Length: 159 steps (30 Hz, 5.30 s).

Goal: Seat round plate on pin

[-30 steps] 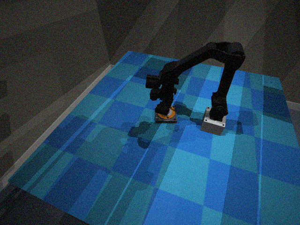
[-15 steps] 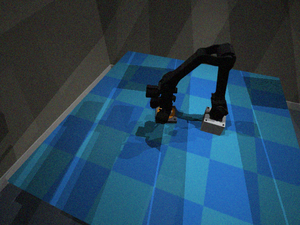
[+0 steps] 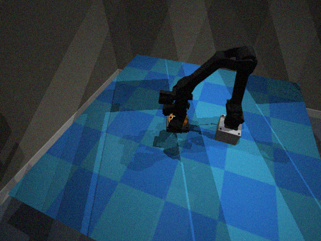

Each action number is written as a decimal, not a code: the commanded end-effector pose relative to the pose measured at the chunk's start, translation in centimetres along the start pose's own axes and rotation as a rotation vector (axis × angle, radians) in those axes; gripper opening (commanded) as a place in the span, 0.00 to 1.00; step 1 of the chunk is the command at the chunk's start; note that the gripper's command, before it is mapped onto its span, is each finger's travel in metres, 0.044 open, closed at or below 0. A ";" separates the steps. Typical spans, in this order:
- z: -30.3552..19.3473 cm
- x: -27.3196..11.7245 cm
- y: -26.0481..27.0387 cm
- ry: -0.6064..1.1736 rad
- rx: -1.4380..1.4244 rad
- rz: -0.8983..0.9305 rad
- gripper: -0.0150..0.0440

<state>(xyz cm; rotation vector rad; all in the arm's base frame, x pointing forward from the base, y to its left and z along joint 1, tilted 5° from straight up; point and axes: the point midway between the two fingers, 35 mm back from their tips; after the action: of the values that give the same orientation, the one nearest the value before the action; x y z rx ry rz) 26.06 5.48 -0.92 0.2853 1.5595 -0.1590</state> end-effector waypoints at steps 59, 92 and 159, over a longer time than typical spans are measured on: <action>-2.3 0.2 -2.9 0.015 0.002 -0.006 0.25; -2.4 0.2 -4.8 0.015 0.002 -0.007 0.25; 2.4 -0.4 -9.5 0.011 0.002 -0.011 0.25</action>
<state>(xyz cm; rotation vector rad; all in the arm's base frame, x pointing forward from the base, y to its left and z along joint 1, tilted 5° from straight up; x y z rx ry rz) 25.22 -4.09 -1.38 0.2855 1.5784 -0.1685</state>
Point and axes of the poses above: the point midway between the two fingers, 35 mm back from their tips, its own x axis out along the fingers, its own y axis across the jaws, z = x × y, and after that the axes turned 14 degrees about x, right-handed
